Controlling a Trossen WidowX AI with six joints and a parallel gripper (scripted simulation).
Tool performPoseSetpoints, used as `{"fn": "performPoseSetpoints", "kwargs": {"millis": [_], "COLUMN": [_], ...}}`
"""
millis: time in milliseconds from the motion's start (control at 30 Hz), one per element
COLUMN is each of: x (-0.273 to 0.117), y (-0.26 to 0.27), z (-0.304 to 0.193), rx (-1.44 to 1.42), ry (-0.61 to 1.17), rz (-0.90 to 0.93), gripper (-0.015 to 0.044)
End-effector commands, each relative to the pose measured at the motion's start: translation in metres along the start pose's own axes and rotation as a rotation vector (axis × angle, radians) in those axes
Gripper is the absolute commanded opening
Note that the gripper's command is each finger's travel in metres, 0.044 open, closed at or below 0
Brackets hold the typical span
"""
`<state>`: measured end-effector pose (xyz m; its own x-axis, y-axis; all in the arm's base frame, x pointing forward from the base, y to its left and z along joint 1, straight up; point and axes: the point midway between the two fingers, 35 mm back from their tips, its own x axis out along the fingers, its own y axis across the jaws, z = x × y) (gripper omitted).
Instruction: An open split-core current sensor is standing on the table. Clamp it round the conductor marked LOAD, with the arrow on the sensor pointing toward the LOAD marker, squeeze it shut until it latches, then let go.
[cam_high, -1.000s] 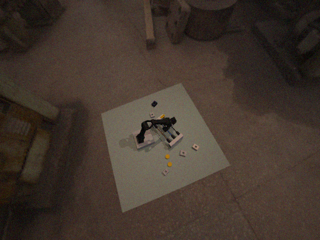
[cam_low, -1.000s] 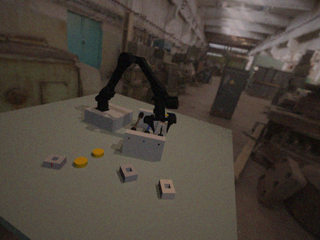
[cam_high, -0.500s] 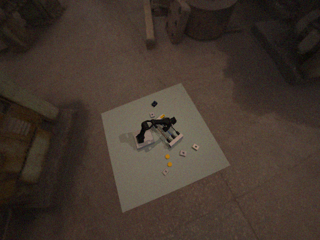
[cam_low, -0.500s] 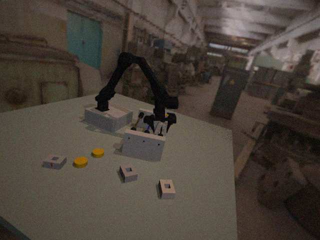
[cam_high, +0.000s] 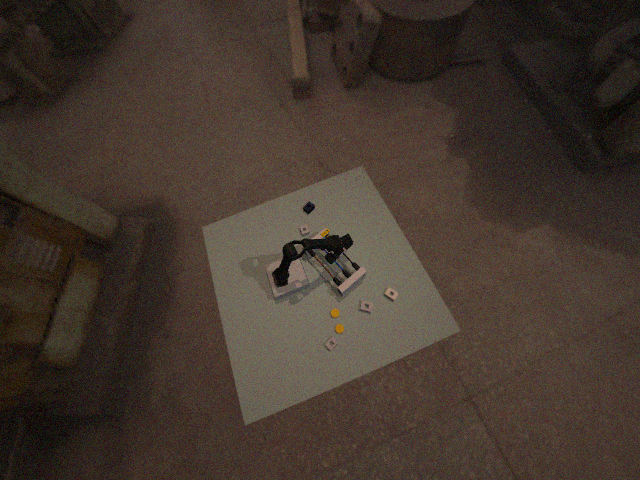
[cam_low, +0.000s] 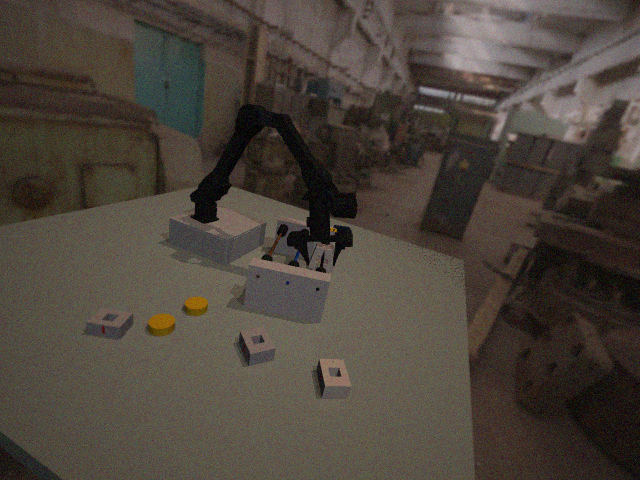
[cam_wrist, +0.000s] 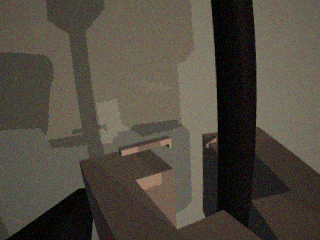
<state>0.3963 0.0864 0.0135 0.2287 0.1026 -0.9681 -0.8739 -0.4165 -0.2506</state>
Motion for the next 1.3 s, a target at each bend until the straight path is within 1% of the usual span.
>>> {"fn": "performPoseSetpoints", "kwargs": {"millis": [0, 533, 567, 733, 767, 1100, 1200, 1267], "x": [-0.0003, -0.0003, 0.0003, 0.0052, 0.0003, 0.0003, 0.0003, 0.0003], "y": [-0.0064, -0.0064, 0.0000, 0.0010, 0.0006, 0.0006, 0.0006, 0.0006], "z": [-0.0005, -0.0005, 0.0000, 0.0000, 0.0001, 0.0001, 0.0001, 0.0001], "rx": [-0.006, -0.006, 0.000, 0.000, 0.000, 0.000, 0.000, 0.000], "ry": [0.001, 0.001, 0.000, 0.000, 0.000, 0.000, 0.000, 0.000], "rz": [-0.030, -0.030, 0.000, 0.000, 0.001, 0.001, 0.001, 0.001], "gripper": [0.0000, 0.0000, 0.0000, 0.0000, 0.0026, 0.0289, 0.0269, 0.0267]}}
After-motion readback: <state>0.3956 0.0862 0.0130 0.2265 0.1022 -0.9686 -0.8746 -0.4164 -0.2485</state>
